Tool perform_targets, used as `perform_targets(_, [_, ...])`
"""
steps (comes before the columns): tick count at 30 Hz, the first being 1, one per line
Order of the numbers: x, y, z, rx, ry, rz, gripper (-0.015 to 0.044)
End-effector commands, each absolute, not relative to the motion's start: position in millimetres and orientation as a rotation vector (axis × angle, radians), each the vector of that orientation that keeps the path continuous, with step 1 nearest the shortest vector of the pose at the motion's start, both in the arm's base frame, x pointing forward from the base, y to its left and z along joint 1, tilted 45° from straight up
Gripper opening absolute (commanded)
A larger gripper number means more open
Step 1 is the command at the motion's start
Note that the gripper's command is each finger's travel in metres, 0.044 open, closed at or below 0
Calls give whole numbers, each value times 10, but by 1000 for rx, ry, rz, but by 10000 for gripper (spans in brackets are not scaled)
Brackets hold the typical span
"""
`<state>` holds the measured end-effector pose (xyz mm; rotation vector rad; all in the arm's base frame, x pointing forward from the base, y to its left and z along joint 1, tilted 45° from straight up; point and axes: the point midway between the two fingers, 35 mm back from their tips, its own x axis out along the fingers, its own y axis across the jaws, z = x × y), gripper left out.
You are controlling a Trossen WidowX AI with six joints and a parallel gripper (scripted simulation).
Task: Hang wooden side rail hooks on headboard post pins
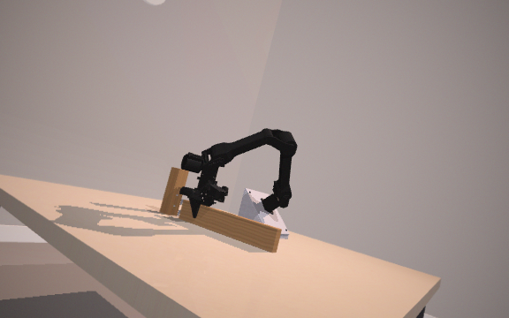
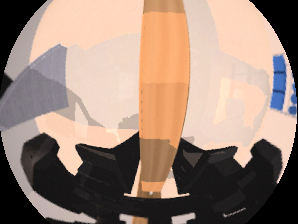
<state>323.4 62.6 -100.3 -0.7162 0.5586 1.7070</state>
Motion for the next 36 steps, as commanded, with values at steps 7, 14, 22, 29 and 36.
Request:
perform_targets(7, [3243,607,-984,-727,546,1708,0])
perform_targets(14, [3245,599,-976,-727,546,1708,0])
perform_targets(22, [3247,590,-967,-727,546,1708,0])
perform_targets(29, [3249,582,-958,-727,546,1708,0])
perform_targets(36, [3251,574,-950,-728,546,1708,0])
